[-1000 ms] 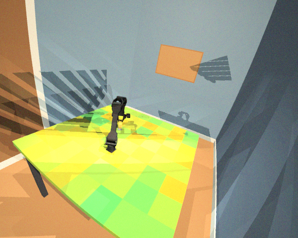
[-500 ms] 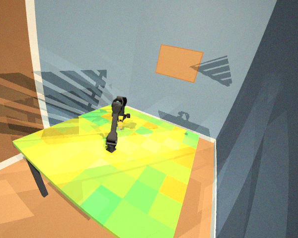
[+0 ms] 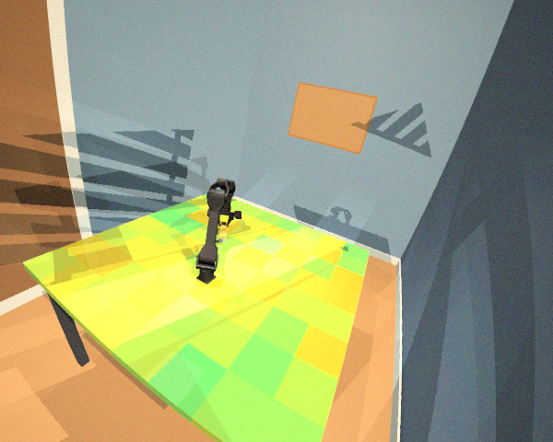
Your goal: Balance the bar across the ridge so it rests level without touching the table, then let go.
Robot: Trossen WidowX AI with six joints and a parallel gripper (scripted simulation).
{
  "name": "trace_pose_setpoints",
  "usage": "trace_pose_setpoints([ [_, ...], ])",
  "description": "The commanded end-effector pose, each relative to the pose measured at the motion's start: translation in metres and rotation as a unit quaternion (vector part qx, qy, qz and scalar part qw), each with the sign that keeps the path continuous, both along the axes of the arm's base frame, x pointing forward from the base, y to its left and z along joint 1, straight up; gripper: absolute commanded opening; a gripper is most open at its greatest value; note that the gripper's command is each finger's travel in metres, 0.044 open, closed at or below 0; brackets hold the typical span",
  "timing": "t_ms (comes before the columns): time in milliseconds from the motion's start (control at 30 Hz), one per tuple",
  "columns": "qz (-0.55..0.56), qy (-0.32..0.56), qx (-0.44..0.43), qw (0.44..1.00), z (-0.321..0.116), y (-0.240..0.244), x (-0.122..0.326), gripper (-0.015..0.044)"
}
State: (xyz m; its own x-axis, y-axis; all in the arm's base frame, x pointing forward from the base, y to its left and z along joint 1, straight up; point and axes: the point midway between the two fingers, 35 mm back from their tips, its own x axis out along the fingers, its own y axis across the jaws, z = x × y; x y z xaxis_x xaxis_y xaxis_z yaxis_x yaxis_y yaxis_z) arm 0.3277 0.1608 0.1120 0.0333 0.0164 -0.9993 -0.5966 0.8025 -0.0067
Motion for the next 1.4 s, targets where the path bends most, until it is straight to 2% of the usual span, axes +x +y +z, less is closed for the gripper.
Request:
trace_pose_setpoints([
  [0, 0.0, 0.0, 0.0, 1.0, 0.0, 0.0, 0.0, 0.0185],
  [367, 0.0, 0.0, 0.0, 1.0, 0.0, 0.0, 0.0, 0.0185],
  [700, 0.0, 0.0, 0.0, 1.0, 0.0, 0.0, 0.0, 0.044],
  [833, 0.0, -0.001, 0.001, 1.0, 0.008, 0.001, 0.001, 0.044],
  [1100, 0.0, -0.013, 0.006, 1.0, 0.098, -0.002, -0.004, 0.044],
  [1367, 0.0, -0.013, 0.007, 1.0, 0.1, -0.002, -0.004, 0.044],
])
